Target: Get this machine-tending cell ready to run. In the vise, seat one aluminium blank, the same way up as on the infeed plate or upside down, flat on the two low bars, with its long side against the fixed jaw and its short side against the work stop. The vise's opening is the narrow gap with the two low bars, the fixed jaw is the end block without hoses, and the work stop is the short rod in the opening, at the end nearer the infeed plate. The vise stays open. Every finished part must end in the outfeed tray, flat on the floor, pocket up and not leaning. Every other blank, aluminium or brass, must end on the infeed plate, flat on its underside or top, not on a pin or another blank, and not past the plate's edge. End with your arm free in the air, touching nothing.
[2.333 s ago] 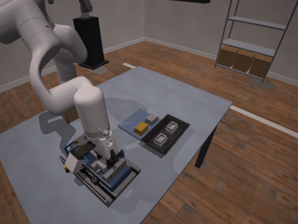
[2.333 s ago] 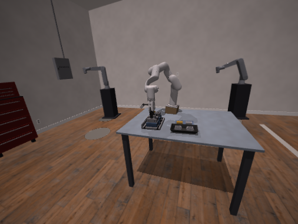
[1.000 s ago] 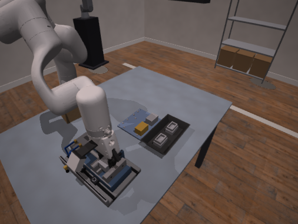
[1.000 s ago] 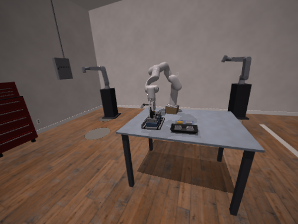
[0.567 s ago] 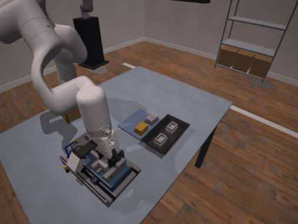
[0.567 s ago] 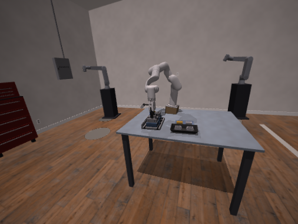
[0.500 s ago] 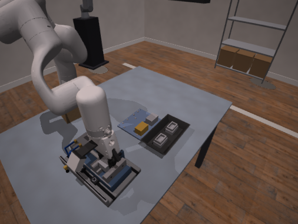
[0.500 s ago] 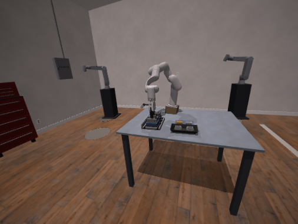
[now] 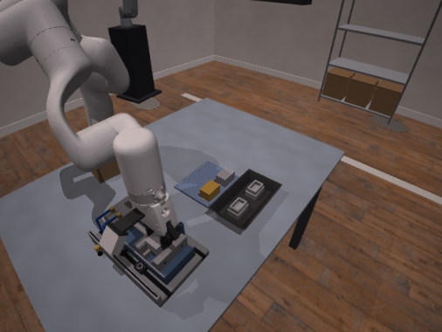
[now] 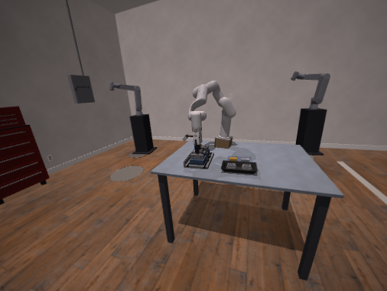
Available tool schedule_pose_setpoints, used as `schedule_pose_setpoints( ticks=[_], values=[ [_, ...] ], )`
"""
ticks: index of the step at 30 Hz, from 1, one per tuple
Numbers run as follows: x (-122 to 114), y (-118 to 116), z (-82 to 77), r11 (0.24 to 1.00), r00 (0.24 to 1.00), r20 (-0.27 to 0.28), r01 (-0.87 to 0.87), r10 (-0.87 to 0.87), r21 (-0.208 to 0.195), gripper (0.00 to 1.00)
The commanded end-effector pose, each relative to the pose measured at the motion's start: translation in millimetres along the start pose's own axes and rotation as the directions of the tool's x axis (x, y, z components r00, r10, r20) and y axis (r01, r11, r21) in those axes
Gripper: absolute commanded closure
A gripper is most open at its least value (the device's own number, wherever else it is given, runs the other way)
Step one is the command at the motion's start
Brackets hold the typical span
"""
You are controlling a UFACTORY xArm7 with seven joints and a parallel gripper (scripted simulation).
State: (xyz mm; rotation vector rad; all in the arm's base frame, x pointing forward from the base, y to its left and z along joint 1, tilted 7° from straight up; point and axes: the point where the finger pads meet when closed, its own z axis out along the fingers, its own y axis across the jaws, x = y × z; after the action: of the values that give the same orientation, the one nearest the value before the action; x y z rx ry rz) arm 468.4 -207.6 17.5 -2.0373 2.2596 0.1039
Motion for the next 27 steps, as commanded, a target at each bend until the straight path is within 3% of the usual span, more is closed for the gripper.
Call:
schedule_pose_setpoints(
  ticks=[1, 22, 23, 27],
  values=[
    [0.5, -1.5, -1.1, 1.000, 1.000, -0.002, 0.000, 0.000, 0.004, 1.00],
    [0.5, -1.6, -0.6, 1.000, 1.000, -0.002, 0.000, 0.000, 0.004, 1.00],
    [0.5, -1.6, -0.6, 1.000, 1.000, -0.002, 0.000, 0.000, 0.004, 0.31],
    [0.5, -1.6, -0.6, 1.000, 1.000, -0.002, 0.000, 0.000, 0.004, 0.31]
  ],
)
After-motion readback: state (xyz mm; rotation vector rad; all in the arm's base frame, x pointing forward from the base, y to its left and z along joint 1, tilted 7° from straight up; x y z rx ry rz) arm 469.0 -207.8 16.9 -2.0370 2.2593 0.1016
